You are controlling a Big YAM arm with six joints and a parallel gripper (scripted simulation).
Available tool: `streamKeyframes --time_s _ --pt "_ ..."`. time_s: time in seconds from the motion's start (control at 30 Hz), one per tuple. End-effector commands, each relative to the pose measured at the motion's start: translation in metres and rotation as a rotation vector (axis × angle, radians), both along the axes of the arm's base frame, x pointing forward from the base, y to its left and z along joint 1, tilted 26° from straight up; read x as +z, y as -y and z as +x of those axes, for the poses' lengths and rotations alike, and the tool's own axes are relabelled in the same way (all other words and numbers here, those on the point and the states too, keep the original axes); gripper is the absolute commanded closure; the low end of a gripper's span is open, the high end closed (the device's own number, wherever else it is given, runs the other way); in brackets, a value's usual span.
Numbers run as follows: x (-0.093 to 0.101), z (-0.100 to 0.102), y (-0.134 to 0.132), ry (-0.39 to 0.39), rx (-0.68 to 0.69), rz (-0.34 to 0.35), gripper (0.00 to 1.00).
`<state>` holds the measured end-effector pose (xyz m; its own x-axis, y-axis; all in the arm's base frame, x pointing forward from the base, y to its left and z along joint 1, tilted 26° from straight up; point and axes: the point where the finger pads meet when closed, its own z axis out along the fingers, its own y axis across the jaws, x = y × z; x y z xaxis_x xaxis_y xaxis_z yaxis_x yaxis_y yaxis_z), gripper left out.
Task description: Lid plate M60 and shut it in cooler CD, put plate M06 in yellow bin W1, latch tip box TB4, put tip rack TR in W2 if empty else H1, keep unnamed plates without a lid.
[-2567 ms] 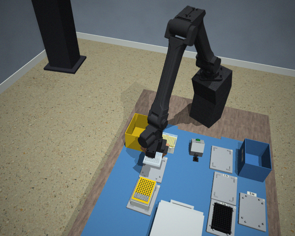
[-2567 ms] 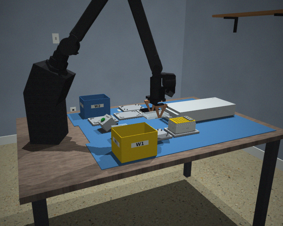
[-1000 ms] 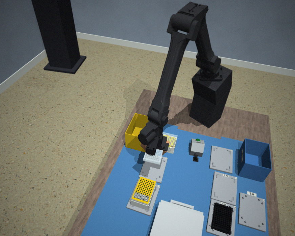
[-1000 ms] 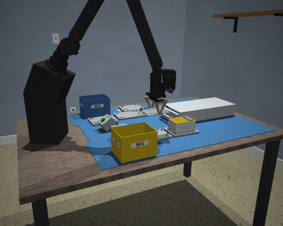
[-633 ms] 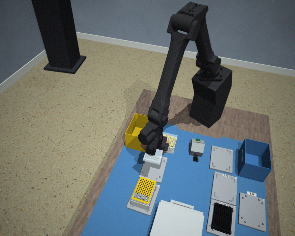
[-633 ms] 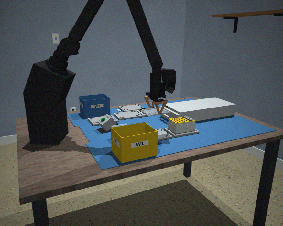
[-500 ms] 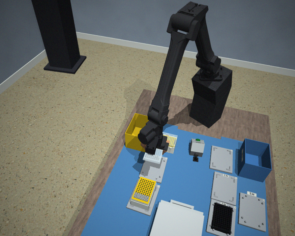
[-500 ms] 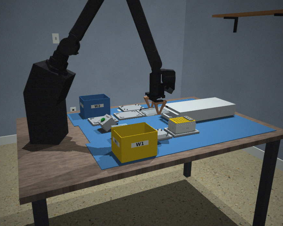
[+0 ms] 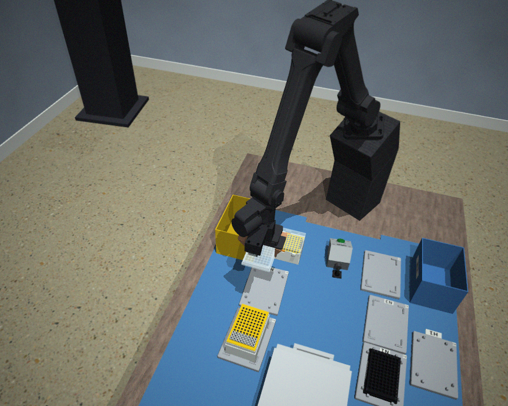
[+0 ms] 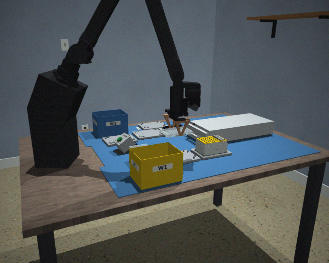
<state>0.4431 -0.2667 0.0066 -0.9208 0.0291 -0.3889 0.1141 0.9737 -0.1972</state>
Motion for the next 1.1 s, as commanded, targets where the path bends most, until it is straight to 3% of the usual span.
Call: streamKeyframes --time_s 0.0,1.07 --pt "0.012 -0.007 0.012 0.029 0.010 -0.028 1.00" --pt "-0.005 -0.068 0.055 0.022 0.009 -0.031 1.00"
